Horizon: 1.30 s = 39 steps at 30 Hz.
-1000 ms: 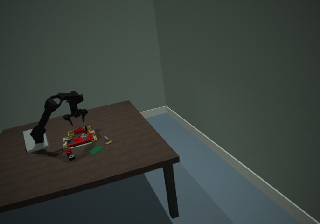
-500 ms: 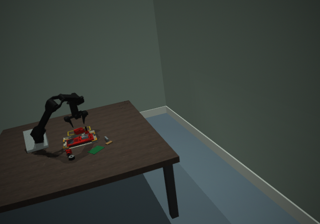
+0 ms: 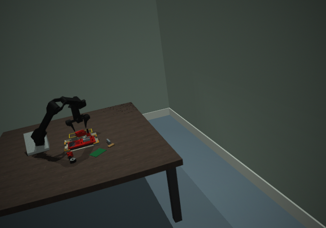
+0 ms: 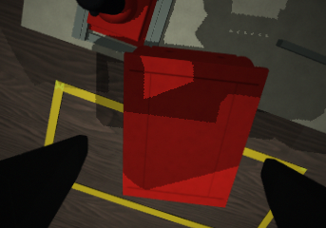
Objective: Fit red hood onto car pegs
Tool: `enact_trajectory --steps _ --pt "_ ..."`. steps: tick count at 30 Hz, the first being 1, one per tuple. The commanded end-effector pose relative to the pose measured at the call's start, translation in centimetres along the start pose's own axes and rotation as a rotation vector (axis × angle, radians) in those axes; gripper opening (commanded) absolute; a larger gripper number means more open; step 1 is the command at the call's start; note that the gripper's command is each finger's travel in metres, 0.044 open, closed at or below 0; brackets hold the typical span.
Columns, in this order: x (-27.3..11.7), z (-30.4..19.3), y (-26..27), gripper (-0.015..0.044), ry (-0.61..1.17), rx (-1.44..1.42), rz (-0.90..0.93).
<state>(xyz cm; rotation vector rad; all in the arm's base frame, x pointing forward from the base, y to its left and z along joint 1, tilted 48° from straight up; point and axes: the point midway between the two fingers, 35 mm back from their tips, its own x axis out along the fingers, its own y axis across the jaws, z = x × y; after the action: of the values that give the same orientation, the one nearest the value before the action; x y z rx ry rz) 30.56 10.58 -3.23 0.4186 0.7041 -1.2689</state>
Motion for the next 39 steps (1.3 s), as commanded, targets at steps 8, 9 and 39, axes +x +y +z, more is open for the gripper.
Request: enact_trajectory --steps 8,9,39 --pt "1.3 0.1 -0.4 0.044 -0.008 -0.009 -0.009" --pt "1.4 0.1 -0.4 0.044 -0.008 -0.009 -0.009" --pt "2.5 0.1 -0.4 0.044 -0.008 -0.009 -0.009"
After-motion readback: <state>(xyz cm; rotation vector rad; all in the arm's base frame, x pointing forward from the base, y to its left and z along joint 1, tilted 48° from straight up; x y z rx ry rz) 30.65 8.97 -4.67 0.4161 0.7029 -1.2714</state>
